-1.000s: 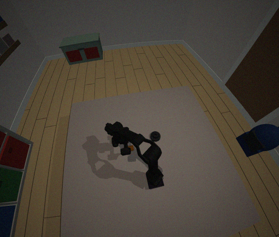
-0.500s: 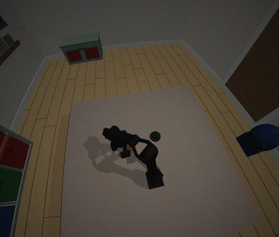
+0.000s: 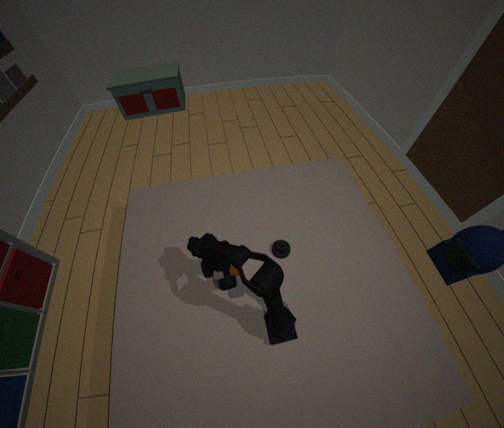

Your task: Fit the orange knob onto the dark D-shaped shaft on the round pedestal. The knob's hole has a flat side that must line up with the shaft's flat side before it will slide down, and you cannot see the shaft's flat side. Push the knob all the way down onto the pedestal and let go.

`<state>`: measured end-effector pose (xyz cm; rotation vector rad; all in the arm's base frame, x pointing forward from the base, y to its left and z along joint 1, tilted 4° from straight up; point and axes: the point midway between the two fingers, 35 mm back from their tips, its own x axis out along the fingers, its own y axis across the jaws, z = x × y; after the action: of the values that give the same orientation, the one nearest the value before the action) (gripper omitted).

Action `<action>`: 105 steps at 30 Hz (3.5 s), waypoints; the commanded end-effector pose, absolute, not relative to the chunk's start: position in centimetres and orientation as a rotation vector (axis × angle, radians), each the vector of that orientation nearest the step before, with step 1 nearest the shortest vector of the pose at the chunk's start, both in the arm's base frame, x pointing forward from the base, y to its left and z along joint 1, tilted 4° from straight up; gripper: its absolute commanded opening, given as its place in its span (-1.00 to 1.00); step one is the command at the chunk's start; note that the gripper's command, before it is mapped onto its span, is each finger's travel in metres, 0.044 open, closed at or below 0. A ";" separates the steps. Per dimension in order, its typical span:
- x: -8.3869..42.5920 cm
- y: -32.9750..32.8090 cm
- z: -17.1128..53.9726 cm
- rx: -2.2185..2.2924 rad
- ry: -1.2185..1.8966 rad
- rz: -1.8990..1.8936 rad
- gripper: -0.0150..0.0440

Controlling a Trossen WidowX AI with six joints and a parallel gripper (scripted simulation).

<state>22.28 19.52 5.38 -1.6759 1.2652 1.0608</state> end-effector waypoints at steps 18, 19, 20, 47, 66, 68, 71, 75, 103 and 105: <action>22.5 19.3 2.3 -1.684 1.269 1.061 0.82; 22.5 19.3 2.3 -1.684 1.269 1.061 0.73; 22.5 19.3 2.3 -1.684 1.269 1.061 0.64; 22.5 19.3 2.4 -1.680 1.267 1.063 0.11; 22.8 17.7 3.6 -1.437 1.059 1.272 0.11; 22.8 17.5 3.7 -1.411 1.037 1.293 0.11; 22.9 17.2 3.9 -1.371 1.002 1.322 0.11; 23.0 16.8 4.0 -1.317 0.956 1.360 0.11; 23.6 13.6 4.3 -0.926 0.627 1.580 0.11; 23.7 13.4 4.2 -0.898 0.603 1.593 0.11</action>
<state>23.65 13.79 4.32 -0.9510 0.6465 1.5688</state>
